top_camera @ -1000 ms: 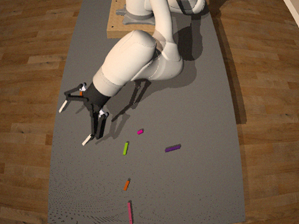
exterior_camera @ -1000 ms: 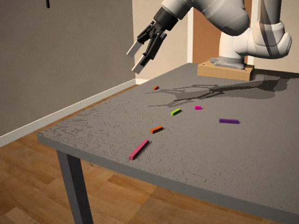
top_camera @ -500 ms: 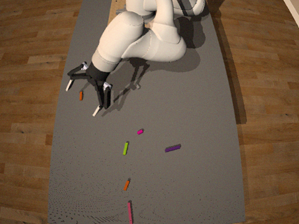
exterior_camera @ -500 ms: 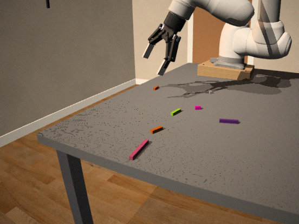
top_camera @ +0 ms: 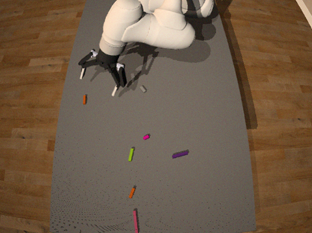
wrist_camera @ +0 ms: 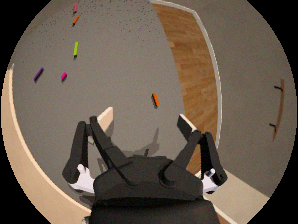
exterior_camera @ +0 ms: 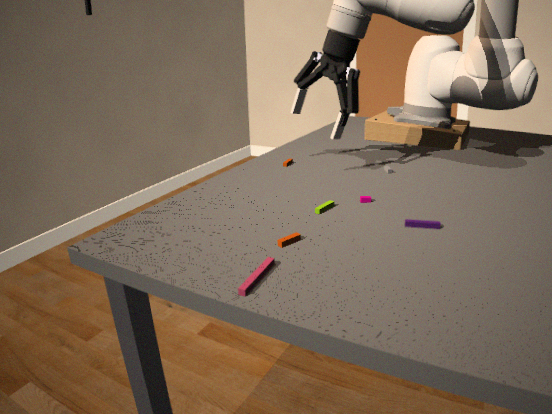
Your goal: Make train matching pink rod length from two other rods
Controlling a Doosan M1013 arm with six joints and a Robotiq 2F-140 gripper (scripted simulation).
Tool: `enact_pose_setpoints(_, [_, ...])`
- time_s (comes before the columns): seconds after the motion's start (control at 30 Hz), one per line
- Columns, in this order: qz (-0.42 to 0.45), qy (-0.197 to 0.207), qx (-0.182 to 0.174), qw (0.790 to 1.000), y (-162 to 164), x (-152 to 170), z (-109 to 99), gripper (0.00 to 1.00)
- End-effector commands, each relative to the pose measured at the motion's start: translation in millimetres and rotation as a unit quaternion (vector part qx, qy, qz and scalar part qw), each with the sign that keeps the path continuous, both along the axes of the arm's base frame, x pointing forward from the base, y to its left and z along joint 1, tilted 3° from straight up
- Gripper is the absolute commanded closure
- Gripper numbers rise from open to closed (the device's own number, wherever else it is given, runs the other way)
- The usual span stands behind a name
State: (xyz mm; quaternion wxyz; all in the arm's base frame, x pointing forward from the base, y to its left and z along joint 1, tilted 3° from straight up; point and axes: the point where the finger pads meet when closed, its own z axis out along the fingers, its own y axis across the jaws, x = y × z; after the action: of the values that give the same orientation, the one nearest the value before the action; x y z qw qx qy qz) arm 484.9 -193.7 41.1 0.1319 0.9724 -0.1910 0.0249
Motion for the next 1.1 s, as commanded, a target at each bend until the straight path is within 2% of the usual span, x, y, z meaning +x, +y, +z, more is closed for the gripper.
enact_pose_setpoints(0.0, [0.029,0.016,0.031,0.999,14,-30,-4,0.0])
enact_pose_setpoints(0.07, [0.029,0.016,0.031,0.999,14,-30,-4,0.0])
enact_pose_setpoints(0.13, [0.061,0.028,0.061,0.996,32,-62,-10,0.0])
enact_pose_setpoints(0.2, [0.065,0.029,0.064,0.995,34,-65,-10,0.0])
enact_pose_setpoints(0.23, [0.082,0.033,0.079,0.993,43,-80,-13,0.0])
enact_pose_setpoints(0.53, [0.145,0.036,0.134,0.98,82,-132,-22,0.0])
enact_pose_setpoints(0.63, [0.145,0.036,0.134,0.98,82,-132,-22,0.0])
enact_pose_setpoints(0.83, [0.177,0.031,0.159,0.971,103,-155,-26,0.0])
enact_pose_setpoints(1.07, [0.18,0.031,0.162,0.97,105,-157,-26,0.0])
